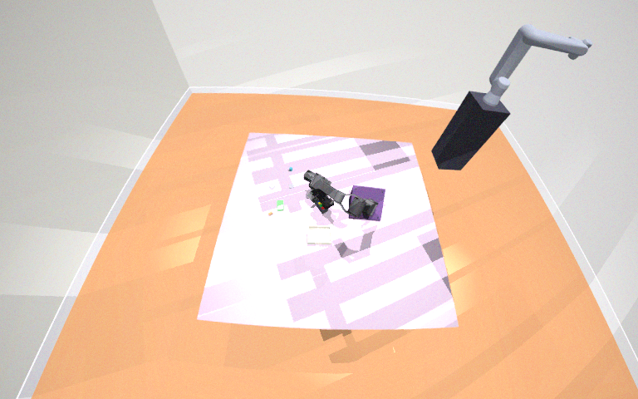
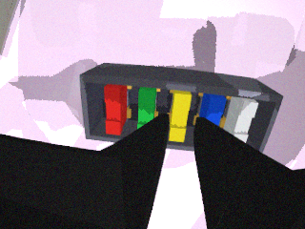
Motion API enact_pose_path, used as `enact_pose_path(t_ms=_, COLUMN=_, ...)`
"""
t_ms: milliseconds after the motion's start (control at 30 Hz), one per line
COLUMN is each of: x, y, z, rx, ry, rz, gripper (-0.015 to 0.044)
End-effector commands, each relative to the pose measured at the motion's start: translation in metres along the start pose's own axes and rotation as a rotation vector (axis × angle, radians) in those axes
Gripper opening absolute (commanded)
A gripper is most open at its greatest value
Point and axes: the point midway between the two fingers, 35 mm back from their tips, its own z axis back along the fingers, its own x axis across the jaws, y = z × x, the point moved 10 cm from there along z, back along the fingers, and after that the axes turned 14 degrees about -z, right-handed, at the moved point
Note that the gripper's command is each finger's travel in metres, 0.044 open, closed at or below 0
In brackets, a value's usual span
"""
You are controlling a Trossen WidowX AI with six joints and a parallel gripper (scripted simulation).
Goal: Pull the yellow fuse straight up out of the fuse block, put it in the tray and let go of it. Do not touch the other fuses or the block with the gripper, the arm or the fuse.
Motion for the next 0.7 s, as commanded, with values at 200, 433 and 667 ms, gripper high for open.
enact_pose_path(t_ms=200, x=0.0001, y=0.0005, z=-0.0049, rx=-0.002, ry=-0.004, rz=-0.008, gripper=0.007)
enact_pose_path(t_ms=433, x=0.0003, y=0.0005, z=-0.0107, rx=-0.002, ry=-0.004, rz=-0.008, gripper=0.007)
enact_pose_path(t_ms=667, x=0.0003, y=0.0005, z=-0.0109, rx=-0.002, ry=-0.004, rz=-0.008, gripper=0.007)
